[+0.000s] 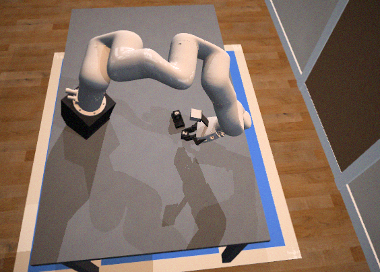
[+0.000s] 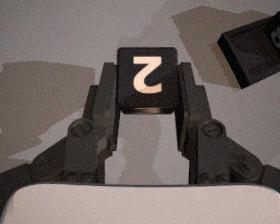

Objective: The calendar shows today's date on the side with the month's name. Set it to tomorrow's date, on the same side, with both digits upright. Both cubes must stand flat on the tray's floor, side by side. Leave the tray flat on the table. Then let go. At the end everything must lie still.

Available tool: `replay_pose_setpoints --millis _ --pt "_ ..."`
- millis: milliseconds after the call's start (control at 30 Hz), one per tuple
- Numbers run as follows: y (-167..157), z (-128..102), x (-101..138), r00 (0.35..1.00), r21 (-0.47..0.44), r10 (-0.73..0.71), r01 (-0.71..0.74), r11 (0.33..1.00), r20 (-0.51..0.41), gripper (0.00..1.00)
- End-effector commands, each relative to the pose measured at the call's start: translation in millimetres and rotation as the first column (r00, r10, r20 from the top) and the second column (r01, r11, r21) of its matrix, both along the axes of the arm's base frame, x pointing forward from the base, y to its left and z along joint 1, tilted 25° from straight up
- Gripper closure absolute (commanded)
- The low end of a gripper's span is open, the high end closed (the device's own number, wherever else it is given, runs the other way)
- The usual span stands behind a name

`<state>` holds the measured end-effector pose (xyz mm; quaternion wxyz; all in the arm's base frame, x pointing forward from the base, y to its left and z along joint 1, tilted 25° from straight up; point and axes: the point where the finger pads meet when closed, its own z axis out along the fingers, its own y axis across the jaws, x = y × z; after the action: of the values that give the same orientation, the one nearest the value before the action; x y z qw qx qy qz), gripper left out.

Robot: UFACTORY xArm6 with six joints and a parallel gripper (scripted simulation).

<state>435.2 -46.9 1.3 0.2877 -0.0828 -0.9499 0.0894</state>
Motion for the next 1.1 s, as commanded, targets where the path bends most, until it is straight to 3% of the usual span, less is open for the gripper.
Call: replay_pose_setpoints --millis 0,1067 --pt "-1 -4 4 1.0 0.0 0.001 -0.001 1.0 0.004 0.71" --pt "-5 -20 10 1.0 0.0 0.001 -0.001 1.0 0.004 0.71"
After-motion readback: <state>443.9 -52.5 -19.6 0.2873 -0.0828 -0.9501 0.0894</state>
